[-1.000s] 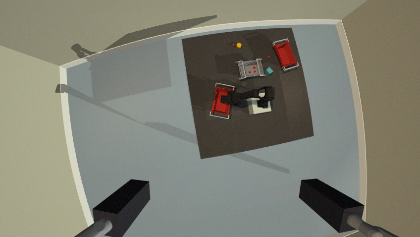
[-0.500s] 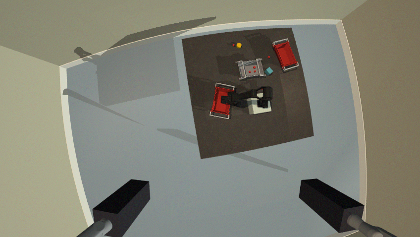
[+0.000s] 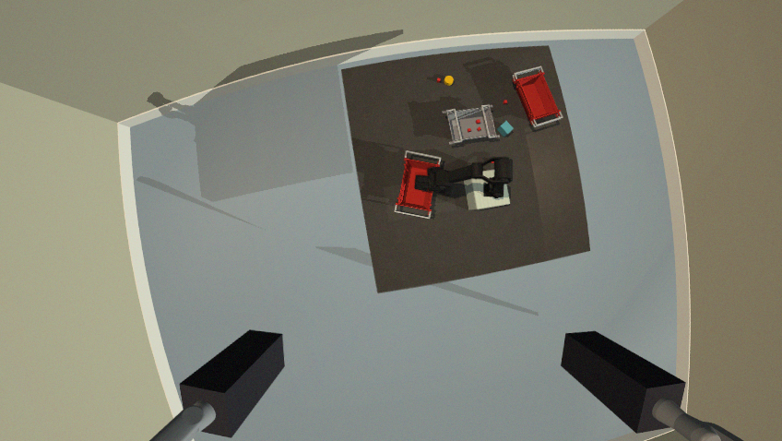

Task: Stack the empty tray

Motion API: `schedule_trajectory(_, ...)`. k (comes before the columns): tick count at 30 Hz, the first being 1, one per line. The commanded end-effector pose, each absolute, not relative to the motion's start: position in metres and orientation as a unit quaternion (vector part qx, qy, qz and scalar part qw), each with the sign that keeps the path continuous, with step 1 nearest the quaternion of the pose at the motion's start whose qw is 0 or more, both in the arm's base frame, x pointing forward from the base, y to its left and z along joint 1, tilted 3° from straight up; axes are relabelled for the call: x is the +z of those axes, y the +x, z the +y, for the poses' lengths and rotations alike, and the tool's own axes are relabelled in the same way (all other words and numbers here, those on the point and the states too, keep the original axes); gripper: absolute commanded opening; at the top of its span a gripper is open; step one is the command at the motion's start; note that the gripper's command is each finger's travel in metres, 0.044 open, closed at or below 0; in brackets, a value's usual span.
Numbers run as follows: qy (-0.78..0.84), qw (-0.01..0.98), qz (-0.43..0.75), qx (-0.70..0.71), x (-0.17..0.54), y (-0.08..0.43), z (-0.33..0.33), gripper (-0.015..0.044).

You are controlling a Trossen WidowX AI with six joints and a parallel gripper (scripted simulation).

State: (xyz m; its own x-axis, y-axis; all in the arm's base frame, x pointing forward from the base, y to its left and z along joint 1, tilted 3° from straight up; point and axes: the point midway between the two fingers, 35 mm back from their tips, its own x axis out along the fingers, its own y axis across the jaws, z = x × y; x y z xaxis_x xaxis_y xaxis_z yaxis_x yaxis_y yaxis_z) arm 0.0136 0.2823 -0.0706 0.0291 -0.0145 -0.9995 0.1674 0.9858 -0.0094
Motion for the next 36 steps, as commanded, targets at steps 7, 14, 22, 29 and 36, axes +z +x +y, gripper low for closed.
schedule_trajectory(7,0.053,0.715,0.694,-0.065,-0.071,0.014,0.281,0.0121)
schedule_trajectory(14,0.053,0.715,0.694,-0.065,-0.071,0.014,0.281,0.0075)
schedule_trajectory(22,0.053,0.715,0.694,-0.065,-0.070,0.014,0.281,0.0021)
schedule_trajectory(29,0.053,0.715,0.694,-0.064,-0.041,0.013,0.285,0.0000)
schedule_trajectory(36,0.053,0.715,0.694,-0.064,0.001,0.011,0.285,0.0000)
